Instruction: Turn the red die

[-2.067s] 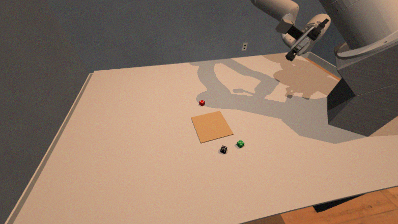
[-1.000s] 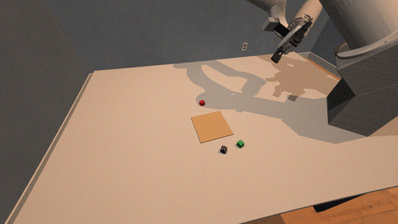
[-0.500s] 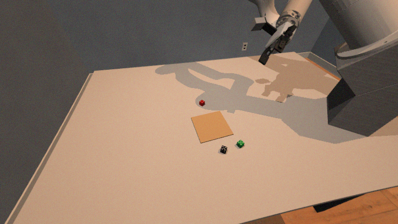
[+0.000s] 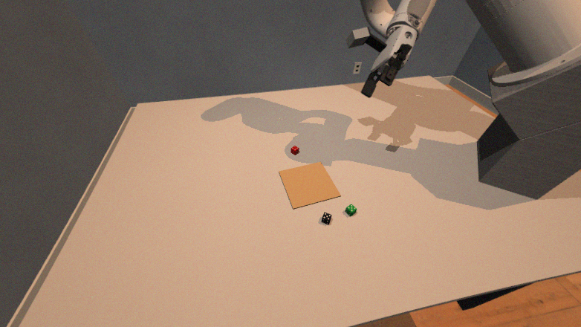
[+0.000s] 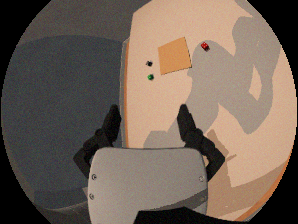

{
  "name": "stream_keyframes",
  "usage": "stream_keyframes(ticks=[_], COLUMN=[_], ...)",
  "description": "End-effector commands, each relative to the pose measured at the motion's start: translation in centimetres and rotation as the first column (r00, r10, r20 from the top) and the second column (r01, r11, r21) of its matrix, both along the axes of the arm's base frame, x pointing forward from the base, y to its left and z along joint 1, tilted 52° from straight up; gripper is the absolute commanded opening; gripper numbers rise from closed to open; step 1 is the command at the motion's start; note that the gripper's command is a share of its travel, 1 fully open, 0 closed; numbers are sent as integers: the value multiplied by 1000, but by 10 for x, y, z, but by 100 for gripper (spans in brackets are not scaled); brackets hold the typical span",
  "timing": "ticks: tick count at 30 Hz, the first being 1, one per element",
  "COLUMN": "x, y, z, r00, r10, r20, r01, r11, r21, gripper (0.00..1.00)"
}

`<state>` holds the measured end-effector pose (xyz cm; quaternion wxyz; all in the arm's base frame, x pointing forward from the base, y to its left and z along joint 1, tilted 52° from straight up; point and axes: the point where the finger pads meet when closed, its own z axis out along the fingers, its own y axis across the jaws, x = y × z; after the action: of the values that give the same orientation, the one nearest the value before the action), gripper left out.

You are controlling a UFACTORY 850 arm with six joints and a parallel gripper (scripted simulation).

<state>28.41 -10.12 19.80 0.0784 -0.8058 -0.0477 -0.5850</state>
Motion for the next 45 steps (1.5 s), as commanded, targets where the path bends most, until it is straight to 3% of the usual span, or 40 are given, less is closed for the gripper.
stream_keyframes(ticks=[1, 31, 45], x=[18, 88, 107], y=[-4, -23, -31], z=[7, 47, 56], r00=[996, 936, 908], r10=[-57, -283, -349], r20=[-65, -208, -230], r01=[54, 227, 267], r11=[998, 940, 908], r21=[-45, -254, -322], gripper=[100, 100, 100])
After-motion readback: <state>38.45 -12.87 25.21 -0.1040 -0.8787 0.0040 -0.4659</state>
